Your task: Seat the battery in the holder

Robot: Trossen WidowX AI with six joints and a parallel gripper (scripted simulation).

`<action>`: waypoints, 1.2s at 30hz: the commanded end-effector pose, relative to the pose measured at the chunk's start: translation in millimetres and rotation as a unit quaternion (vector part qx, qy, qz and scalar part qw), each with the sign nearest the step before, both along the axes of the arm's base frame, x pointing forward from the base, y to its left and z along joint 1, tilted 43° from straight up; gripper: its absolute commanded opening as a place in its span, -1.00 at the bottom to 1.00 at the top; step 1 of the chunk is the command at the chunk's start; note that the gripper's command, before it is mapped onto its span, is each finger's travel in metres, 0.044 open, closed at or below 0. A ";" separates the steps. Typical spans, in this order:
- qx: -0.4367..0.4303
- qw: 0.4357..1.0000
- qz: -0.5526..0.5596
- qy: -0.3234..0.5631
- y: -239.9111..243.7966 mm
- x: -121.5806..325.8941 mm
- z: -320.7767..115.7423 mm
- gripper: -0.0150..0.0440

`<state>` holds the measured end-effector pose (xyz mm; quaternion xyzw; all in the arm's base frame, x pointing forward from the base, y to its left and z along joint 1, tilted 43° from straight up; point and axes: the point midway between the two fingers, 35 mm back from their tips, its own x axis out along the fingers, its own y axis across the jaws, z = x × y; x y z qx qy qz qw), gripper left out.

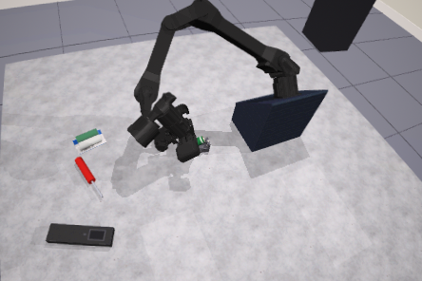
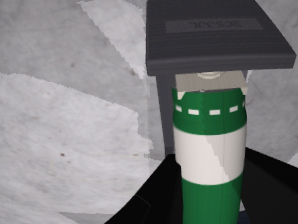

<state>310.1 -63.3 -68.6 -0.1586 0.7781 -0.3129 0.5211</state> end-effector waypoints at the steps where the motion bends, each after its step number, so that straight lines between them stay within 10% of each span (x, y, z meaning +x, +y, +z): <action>1: 0.000 1.000 -0.001 -0.008 -0.2 6.5 0.4 -0.22; 36: 0.011 0.999 0.027 -0.039 0.1 12.4 -4.0 -0.22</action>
